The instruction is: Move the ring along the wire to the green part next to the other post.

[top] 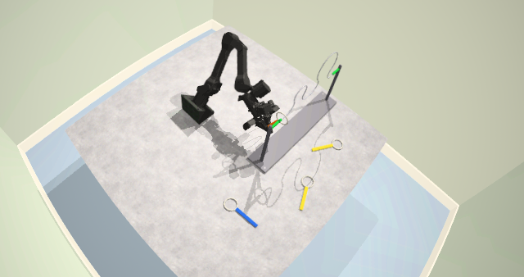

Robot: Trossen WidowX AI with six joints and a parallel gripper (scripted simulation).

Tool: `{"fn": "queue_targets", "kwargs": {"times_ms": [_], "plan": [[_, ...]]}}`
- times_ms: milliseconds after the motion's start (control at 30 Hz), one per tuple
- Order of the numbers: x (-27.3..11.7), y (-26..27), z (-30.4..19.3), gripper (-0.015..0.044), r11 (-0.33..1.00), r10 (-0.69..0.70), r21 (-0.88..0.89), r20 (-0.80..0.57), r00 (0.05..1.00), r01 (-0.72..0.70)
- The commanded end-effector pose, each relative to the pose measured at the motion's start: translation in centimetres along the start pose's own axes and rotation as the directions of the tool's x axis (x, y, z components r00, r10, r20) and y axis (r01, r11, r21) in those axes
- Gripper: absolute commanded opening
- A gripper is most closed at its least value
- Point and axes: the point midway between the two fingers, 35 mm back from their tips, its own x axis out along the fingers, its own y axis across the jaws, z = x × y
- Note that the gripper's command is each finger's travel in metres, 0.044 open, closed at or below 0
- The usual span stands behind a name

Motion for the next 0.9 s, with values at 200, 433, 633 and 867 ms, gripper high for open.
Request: {"fn": "queue_targets", "kwargs": {"times_ms": [200,433,633,867], "plan": [[0.1,-1.2,-0.3,-0.015,1.0,-0.004,-0.004,-0.006,1.0,0.004],[0.2,-1.9,-0.3,-0.015,1.0,-0.004,-0.004,-0.006,1.0,0.004],[0.3,-2.2,-0.4,-0.015,1.0,-0.004,-0.004,-0.006,1.0,0.004],[0.7,-2.2,-1.3,-0.015,1.0,-0.004,-0.004,-0.006,1.0,0.004]]}}
